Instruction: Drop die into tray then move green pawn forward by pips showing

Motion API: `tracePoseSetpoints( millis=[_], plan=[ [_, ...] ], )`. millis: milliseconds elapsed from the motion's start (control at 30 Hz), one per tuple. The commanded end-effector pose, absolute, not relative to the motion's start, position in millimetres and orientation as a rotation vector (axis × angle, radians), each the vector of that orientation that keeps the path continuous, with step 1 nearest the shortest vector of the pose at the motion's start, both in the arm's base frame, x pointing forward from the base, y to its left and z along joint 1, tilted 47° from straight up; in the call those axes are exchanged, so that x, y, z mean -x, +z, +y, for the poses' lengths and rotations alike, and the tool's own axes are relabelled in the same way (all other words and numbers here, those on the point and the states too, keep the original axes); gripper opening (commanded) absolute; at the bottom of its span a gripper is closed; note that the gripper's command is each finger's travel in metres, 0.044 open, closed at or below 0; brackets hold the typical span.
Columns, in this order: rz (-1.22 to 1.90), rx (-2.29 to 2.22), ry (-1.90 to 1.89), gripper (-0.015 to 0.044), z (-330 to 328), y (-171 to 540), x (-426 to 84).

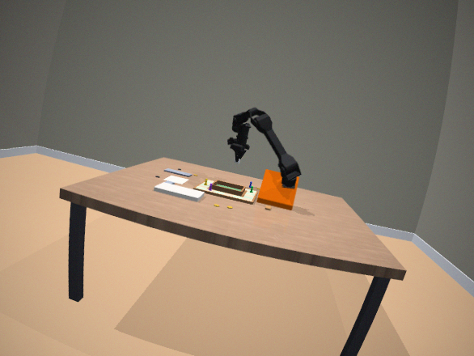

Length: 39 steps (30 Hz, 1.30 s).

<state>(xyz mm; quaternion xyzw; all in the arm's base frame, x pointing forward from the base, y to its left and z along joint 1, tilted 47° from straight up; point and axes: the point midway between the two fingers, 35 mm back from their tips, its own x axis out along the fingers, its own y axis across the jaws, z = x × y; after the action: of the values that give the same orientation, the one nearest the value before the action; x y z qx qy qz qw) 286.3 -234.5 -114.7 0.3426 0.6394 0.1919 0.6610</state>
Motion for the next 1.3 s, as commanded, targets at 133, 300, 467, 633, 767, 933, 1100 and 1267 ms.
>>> tracePoseSetpoints(
  millis=[133,300,467,633,767,933,1100,1267],
  plan=[
    [1.534,-0.885,0.309,0.0,-213,-93,-293],
    [1.562,-0.987,0.208,0.0,-197,-77,-300],
    [1.586,-1.091,0.106,0.0,-179,-62,-305],
    [1.605,-1.194,0.004,0.0,-161,-48,-309],
    [1.617,-1.277,-0.078,0.0,-145,-37,-311],
    [1.63,-1.381,-0.18,0.0,-126,-24,-311],
    [1.64,-1.485,-0.283,0.0,-106,-11,-309],
    [1.647,-1.587,-0.387,0.0,-86,0,-306]
  ],
)
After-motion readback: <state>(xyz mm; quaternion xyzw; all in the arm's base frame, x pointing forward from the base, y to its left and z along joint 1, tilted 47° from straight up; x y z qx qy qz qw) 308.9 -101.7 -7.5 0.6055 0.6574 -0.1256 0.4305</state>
